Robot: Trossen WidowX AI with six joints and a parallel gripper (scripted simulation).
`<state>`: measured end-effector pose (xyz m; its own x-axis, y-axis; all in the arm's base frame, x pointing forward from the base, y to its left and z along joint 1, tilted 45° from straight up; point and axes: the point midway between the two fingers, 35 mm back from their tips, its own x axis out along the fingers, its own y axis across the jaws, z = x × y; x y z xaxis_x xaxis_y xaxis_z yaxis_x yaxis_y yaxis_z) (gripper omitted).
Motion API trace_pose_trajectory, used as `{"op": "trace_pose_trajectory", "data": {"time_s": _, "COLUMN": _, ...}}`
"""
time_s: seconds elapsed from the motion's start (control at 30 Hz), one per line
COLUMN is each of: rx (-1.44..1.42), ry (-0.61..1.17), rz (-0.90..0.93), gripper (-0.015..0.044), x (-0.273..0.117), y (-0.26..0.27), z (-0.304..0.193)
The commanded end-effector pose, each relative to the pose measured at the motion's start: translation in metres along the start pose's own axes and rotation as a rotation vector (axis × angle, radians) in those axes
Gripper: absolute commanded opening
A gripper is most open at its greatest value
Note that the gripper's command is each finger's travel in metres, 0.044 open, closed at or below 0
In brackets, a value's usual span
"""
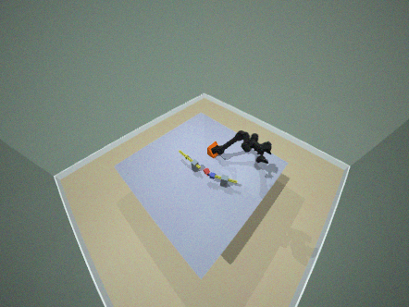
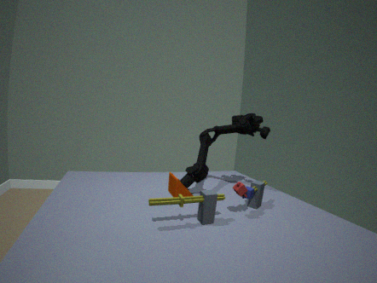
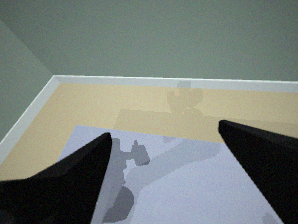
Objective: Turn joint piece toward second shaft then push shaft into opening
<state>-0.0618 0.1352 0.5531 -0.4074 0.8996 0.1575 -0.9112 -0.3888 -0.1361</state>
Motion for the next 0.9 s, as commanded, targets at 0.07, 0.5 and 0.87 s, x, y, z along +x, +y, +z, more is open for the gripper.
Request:
{"op": "trace_pose_trajectory", "data": {"time_s": 0.07, "rx": 0.056, "ry": 0.021, "rz": -0.175, "gripper": 0.044, "x": -0.02, "y": -0.088, "z": -0.036}}
{"op": "trace_pose_trajectory", "data": {"time_s": 0.5, "rx": 0.163, "ry": 0.056, "rz": -0.594, "gripper": 0.044, "x": -0.141, "y": -0.22, "z": -0.143}}
{"op": "trace_pose_trajectory", "data": {"time_s": 0.87, "rx": 0.272, "ry": 0.034, "rz": -0.941, "gripper": 0.044, "x": -0.272, "y": -0.234, "z": -0.247}}
